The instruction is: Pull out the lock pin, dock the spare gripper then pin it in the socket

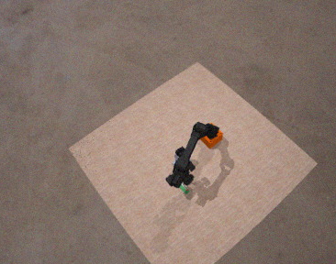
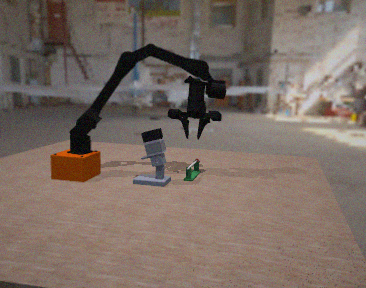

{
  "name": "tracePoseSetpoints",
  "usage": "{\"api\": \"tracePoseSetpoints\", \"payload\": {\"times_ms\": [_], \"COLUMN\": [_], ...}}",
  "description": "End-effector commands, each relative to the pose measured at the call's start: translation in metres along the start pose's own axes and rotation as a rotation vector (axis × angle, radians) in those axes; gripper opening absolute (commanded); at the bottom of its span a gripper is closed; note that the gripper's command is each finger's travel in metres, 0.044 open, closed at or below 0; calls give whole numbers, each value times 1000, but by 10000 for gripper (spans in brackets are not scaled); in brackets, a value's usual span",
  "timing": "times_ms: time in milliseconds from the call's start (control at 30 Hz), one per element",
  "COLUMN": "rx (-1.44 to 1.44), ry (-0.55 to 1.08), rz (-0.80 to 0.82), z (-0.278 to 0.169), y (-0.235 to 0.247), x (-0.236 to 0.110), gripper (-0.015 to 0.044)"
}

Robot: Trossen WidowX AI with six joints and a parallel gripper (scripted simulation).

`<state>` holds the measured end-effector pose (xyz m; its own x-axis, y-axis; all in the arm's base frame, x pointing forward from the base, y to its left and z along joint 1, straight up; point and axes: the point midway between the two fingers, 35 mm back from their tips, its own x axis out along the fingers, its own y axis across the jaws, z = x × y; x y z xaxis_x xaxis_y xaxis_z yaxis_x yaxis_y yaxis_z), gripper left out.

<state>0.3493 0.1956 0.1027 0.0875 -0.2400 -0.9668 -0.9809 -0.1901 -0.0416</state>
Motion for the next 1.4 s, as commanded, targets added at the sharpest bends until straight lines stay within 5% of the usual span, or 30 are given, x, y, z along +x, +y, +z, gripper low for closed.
{"api": "tracePoseSetpoints", "payload": {"times_ms": [0,300,1367], "rx": [-6,-6,-6], "ry": [-6,-6,-6], "rz": [2,2,2], "z": [5,20,34], "y": [-2,0,-1], "x": [13,69,115], "gripper": [180,180,180]}}
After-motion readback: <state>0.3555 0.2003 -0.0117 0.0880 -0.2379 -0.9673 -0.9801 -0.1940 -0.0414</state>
